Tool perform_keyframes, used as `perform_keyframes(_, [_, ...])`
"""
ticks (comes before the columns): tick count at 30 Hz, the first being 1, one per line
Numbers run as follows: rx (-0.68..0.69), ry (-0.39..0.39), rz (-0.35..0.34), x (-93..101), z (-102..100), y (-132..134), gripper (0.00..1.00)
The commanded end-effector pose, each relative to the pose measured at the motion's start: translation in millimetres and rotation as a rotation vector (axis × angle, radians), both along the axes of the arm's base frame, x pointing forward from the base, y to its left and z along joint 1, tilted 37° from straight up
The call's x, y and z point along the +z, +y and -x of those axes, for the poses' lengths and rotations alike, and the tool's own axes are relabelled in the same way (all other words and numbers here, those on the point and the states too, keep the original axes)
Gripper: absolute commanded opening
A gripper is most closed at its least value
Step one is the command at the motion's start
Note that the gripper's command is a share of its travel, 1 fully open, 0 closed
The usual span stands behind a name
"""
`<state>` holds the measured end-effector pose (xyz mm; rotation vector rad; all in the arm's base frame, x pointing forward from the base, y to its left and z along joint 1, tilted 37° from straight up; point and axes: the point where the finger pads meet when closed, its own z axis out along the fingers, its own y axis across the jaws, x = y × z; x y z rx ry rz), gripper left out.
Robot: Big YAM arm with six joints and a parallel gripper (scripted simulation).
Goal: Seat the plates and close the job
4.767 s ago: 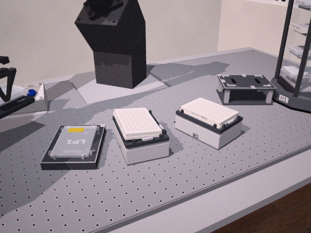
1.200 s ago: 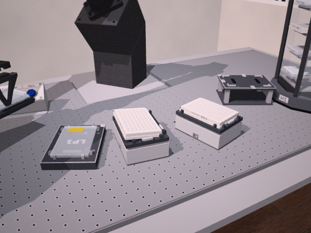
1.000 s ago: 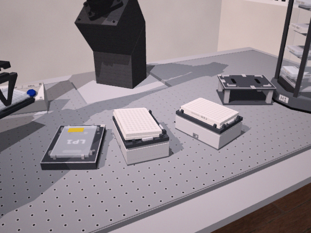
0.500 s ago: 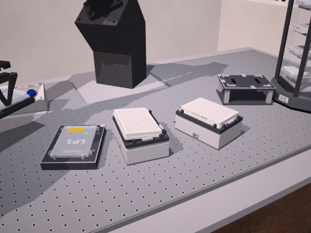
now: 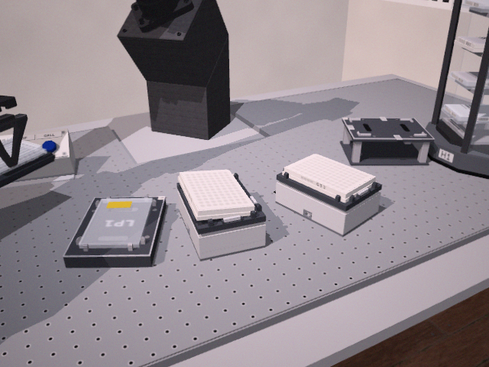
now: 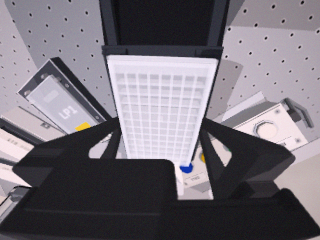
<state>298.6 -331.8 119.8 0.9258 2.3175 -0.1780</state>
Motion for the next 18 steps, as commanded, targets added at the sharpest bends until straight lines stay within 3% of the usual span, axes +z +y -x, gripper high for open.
perform_keyframes(1, [0.001, -0.004, -0.004, -7.0, -6.8, 0.2, 0.84])
perform_keyframes(6, [0.001, -0.004, -0.004, -6.9, -6.9, 0.1, 0.84])
perform_keyframes(7, [0.001, -0.004, -0.004, -6.9, -6.9, 0.1, 1.0])
perform_keyframes(10, [-0.001, -0.003, -0.001, -6.9, -4.9, -1.6, 1.0])
perform_keyframes(11, [-0.001, -0.012, 0.015, 4.6, -4.8, -4.8, 1.0])
perform_keyframes(18, [-0.001, -0.012, 0.015, 4.6, -4.8, -4.8, 1.0])
